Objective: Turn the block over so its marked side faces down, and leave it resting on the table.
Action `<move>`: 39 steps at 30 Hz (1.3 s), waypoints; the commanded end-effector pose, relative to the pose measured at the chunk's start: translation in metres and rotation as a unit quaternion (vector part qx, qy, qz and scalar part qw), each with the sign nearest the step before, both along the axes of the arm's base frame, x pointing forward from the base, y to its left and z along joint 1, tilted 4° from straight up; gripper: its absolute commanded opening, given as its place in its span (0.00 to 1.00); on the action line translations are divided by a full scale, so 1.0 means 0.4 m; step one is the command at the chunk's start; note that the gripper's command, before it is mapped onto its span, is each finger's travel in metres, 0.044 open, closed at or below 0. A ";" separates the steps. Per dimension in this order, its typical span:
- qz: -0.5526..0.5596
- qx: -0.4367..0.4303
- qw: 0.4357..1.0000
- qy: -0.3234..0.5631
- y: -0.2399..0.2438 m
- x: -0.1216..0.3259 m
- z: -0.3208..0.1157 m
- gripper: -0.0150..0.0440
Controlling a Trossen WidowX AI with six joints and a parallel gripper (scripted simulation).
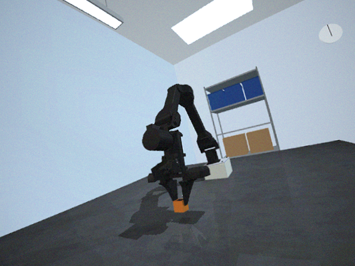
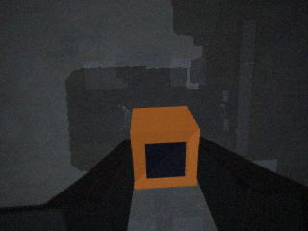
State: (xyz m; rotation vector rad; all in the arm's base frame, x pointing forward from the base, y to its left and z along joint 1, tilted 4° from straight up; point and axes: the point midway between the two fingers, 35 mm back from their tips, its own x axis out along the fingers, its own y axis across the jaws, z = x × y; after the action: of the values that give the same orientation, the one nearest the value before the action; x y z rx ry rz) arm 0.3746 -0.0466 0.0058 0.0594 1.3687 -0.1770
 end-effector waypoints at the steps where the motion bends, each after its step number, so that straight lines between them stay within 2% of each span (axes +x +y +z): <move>1: 0.004 -0.007 0.999 -0.035 -0.001 0.000 0.005 0.25; 19: 0.012 -0.029 0.985 -0.168 0.001 -0.018 0.006 0.25; 26: 0.012 -0.030 0.984 -0.174 0.001 -0.019 0.006 0.25; 39: 0.018 -0.043 0.965 -0.260 -0.004 0.011 -0.056 0.25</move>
State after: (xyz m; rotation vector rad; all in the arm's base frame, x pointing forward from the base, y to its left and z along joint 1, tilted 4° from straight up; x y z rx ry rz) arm 0.3804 -0.0475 -0.0065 0.0154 0.8647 -0.1750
